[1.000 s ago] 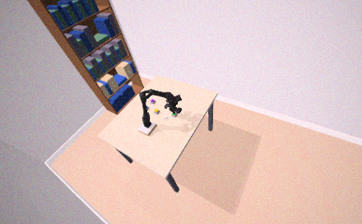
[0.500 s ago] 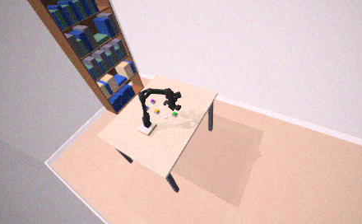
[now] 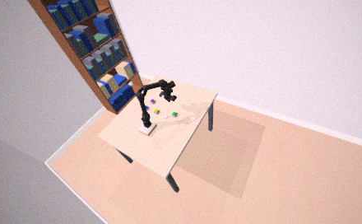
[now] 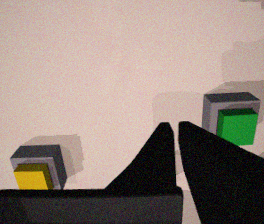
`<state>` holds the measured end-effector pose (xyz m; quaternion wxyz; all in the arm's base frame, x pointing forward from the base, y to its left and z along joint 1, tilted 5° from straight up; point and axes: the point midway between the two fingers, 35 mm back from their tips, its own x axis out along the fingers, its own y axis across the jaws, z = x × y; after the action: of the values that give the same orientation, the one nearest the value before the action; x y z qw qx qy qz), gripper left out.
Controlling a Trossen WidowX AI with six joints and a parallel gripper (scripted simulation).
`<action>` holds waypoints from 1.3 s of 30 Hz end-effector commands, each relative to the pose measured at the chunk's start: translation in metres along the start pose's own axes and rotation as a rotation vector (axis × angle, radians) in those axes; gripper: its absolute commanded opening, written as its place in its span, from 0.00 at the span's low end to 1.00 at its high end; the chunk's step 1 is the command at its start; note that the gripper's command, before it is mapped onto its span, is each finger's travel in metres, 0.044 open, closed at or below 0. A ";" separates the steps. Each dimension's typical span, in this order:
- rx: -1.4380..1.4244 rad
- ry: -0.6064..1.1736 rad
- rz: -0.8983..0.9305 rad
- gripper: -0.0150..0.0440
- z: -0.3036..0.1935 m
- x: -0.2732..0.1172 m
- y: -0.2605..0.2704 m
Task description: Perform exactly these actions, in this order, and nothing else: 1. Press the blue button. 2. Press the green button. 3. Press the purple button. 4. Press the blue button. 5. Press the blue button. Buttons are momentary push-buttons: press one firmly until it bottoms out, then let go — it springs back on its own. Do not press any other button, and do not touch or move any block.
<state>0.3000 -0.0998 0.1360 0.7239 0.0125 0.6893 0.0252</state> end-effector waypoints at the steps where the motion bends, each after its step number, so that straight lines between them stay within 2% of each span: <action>1: -0.001 0.005 0.007 0.29 0.018 0.000 0.051; 8: -0.001 0.001 0.021 0.29 0.028 -0.002 0.163; 15: 0.000 0.003 0.042 0.29 0.004 -0.006 0.264; 21: 0.000 0.004 0.043 0.29 0.003 -0.005 0.267; 27: 0.000 0.004 0.043 0.29 0.003 0.053 0.269; 39: 0.000 0.004 0.043 0.29 0.003 0.066 0.270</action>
<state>0.3010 0.1733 0.0923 0.7244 0.0280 0.6874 0.0451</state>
